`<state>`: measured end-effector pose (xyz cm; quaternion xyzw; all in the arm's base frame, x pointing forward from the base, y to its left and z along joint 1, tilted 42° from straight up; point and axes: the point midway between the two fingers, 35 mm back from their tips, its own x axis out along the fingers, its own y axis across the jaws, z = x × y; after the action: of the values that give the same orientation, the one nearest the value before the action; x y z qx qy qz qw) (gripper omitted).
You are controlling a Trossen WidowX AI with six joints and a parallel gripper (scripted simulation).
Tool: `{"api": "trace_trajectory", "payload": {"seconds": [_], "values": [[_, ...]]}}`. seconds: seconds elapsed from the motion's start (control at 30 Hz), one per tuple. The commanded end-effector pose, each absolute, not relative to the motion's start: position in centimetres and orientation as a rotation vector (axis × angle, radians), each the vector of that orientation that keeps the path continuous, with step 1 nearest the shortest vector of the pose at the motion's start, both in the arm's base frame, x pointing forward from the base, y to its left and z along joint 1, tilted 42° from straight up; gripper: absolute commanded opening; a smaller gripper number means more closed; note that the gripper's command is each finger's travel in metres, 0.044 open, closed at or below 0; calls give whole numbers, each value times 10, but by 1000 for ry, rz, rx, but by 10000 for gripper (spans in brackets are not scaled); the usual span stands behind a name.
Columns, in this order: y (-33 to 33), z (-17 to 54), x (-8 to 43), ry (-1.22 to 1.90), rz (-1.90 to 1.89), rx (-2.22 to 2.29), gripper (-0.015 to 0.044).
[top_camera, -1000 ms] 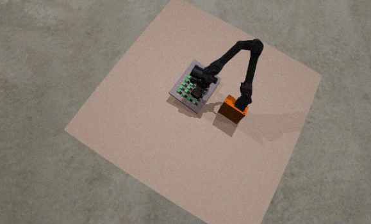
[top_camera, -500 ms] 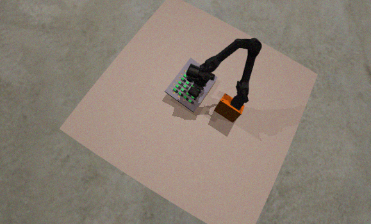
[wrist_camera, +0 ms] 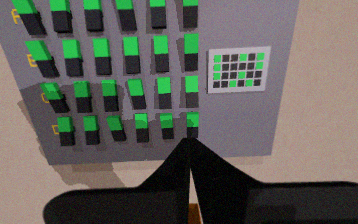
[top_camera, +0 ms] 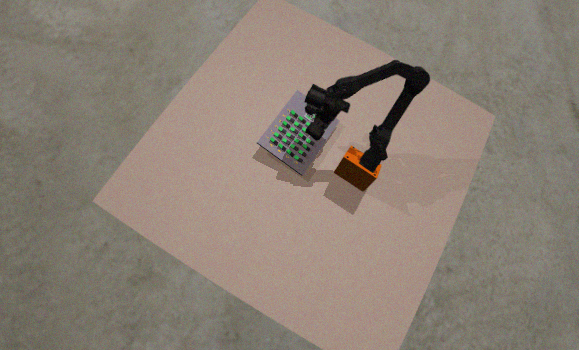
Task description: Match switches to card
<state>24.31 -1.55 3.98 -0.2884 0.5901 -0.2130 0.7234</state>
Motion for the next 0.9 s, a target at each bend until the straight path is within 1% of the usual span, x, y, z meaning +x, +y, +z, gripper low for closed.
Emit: {"api": "trace_trajectory", "payload": {"seconds": [0.0, 0.17, 0.87], "values": [[-23, 46, 238, 1304, -464, -648, 0], [-45, 22, 246, 1327, -475, -644, 0], [-60, 5, 251, 1327, -476, -645, 0]]}}
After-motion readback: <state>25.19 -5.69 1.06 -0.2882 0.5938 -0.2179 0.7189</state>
